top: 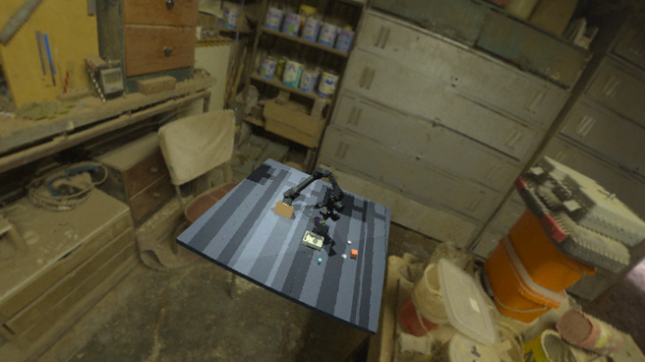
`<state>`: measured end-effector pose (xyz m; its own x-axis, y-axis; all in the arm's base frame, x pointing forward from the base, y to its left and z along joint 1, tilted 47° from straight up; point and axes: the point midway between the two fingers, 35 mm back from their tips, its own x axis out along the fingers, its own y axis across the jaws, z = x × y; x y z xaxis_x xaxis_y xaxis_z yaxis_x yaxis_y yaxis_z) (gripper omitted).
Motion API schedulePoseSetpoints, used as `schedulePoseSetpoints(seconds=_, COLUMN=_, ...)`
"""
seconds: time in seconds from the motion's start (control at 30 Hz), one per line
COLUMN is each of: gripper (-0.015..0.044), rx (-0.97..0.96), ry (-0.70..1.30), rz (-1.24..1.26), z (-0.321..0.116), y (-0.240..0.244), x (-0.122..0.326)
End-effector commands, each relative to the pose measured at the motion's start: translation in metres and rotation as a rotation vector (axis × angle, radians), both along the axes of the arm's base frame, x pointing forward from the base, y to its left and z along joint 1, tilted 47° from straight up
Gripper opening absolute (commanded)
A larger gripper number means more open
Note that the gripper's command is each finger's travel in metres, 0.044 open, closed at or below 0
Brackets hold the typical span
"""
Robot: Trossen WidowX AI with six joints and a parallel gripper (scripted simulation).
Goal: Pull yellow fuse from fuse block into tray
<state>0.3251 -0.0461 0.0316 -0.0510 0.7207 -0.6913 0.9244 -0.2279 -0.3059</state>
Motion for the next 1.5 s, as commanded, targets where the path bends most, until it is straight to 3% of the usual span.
schedulePoseSetpoints(seconds=0.0, gripper=0.0, rx=-0.005, ry=-0.001, rz=0.002, z=-0.014, y=-0.016, x=0.003)
schedulePoseSetpoints(seconds=0.77, gripper=0.0, rx=-0.004, ry=-0.003, rz=0.005, z=-0.112, y=-0.106, x=-0.009)
schedulePoseSetpoints(seconds=1.47, gripper=0.0, rx=-0.003, ry=-0.004, rz=0.005, z=-0.132, y=-0.086, x=-0.01)
